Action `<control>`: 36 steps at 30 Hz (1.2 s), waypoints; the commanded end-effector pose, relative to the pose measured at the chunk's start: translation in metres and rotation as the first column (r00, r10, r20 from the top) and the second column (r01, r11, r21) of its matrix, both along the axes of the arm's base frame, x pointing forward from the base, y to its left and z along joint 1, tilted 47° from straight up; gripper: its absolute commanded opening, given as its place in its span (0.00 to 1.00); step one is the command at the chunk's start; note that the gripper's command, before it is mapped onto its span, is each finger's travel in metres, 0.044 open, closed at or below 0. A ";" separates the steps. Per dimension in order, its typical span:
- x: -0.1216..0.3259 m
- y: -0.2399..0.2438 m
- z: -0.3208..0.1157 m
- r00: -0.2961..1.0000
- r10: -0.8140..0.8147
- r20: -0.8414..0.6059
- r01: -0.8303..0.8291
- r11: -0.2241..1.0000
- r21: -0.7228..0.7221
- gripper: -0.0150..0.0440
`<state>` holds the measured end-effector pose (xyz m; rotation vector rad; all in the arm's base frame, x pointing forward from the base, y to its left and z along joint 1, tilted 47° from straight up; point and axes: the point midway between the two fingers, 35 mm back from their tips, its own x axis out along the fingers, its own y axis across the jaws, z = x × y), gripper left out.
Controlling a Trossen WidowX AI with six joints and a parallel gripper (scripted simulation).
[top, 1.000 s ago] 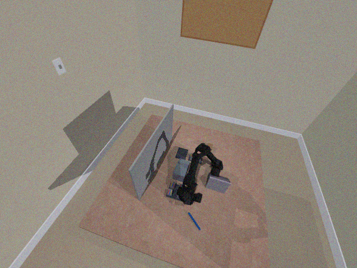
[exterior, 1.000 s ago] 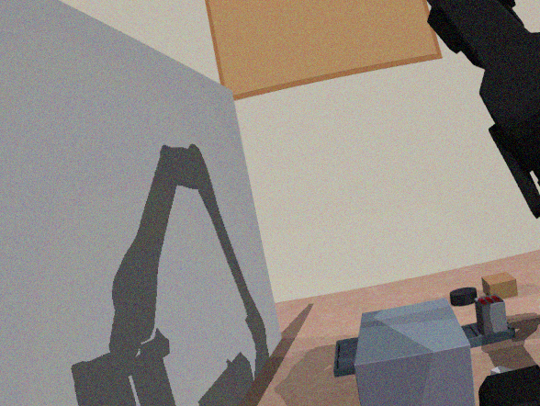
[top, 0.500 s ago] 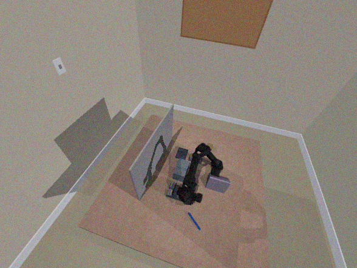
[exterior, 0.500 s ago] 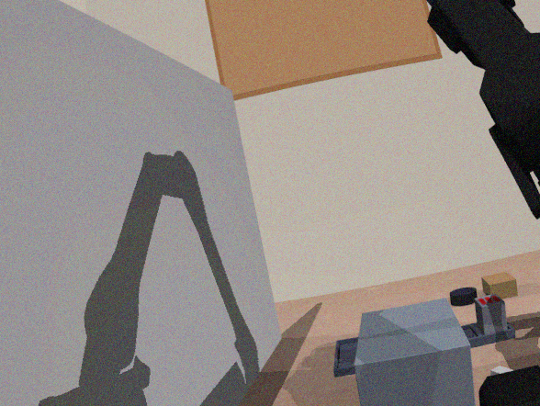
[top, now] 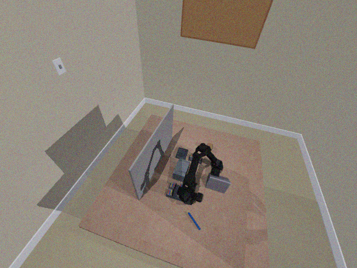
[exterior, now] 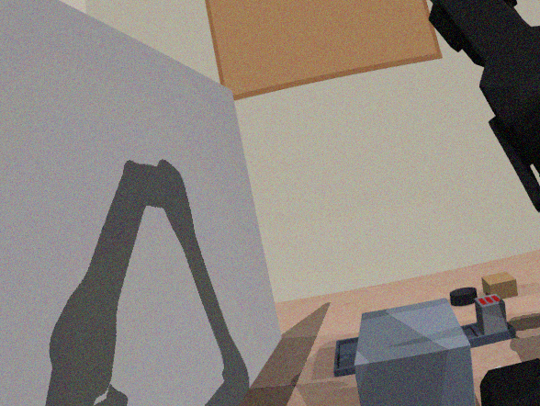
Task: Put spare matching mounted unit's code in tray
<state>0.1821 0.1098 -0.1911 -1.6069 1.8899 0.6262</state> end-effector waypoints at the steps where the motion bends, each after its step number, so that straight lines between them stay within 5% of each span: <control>1: 0.007 0.024 0.018 1.000 0.000 0.012 -0.001 1.000 0.016 0.25; 36: 0.017 0.101 0.107 1.000 0.004 0.007 -0.004 1.000 0.017 0.25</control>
